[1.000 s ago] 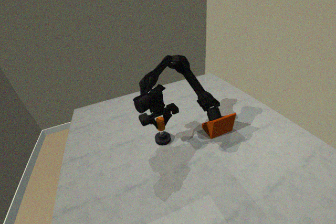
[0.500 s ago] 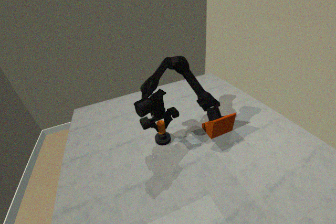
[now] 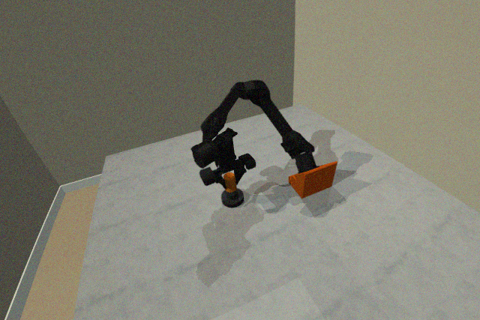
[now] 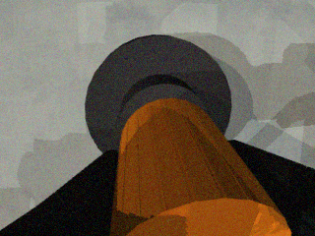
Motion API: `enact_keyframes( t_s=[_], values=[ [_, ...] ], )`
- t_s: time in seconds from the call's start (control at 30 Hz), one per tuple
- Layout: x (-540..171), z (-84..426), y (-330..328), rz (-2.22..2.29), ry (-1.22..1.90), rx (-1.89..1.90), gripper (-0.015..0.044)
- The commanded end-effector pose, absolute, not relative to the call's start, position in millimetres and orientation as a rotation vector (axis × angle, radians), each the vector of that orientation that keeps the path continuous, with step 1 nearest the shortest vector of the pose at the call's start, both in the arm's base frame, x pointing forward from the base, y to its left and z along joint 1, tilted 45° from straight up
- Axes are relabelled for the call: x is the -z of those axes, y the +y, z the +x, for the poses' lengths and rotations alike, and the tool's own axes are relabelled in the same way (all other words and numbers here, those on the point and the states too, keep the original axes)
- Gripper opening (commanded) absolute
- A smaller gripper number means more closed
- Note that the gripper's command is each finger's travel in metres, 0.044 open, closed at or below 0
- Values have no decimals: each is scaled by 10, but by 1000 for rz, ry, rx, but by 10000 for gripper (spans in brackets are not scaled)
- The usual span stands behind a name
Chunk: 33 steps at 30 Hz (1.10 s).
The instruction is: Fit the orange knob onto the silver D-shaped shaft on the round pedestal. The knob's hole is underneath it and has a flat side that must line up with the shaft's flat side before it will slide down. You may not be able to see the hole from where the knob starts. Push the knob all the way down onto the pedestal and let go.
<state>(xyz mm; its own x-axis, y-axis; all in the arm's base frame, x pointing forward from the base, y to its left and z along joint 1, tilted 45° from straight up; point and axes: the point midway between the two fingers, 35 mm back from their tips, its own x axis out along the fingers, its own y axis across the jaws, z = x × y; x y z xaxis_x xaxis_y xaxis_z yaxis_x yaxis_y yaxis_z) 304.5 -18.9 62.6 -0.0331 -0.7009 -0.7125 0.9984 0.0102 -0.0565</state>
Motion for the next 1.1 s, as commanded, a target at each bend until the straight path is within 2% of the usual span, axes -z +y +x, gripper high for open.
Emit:
enact_keyframes(
  t_s=[0.0,0.97,1.07],
  values=[
    [-624,3044,-204,570,665,1489,0],
    [-522,3038,-298,582,662,1492,0],
    [-522,3038,-298,582,662,1492,79]
  ],
)
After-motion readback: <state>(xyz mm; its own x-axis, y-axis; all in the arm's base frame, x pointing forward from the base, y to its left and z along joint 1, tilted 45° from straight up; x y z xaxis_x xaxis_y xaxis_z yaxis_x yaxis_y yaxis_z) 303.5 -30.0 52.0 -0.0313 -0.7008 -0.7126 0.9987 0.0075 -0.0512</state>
